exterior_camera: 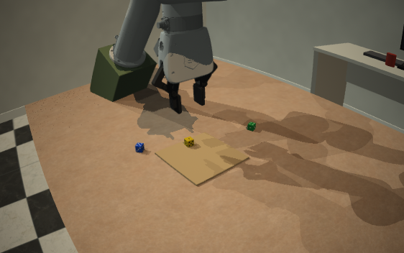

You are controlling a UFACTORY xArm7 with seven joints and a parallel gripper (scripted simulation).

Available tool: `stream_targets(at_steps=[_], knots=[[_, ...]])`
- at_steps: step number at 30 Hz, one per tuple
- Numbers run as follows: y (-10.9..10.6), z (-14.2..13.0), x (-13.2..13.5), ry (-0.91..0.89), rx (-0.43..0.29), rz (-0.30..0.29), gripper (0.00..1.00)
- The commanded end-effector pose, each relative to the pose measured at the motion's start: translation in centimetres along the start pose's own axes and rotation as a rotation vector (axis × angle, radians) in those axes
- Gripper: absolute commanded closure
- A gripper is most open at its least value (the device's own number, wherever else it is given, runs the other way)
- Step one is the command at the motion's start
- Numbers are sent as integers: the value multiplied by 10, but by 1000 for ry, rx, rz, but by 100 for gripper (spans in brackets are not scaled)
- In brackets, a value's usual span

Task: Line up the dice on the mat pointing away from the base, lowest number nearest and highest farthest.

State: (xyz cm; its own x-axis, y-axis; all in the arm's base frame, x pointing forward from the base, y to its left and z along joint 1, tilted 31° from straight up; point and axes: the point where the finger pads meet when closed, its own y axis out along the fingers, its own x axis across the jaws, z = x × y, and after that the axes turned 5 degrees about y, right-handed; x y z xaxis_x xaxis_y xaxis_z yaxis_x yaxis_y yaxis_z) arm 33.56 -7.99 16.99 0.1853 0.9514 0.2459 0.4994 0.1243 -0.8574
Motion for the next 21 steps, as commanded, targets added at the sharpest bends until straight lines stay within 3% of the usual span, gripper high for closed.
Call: stream_targets(at_steps=[1,21], knots=[[-4,1,2,7,-38,71,0],[-4,0,4,0,-38,73,0]])
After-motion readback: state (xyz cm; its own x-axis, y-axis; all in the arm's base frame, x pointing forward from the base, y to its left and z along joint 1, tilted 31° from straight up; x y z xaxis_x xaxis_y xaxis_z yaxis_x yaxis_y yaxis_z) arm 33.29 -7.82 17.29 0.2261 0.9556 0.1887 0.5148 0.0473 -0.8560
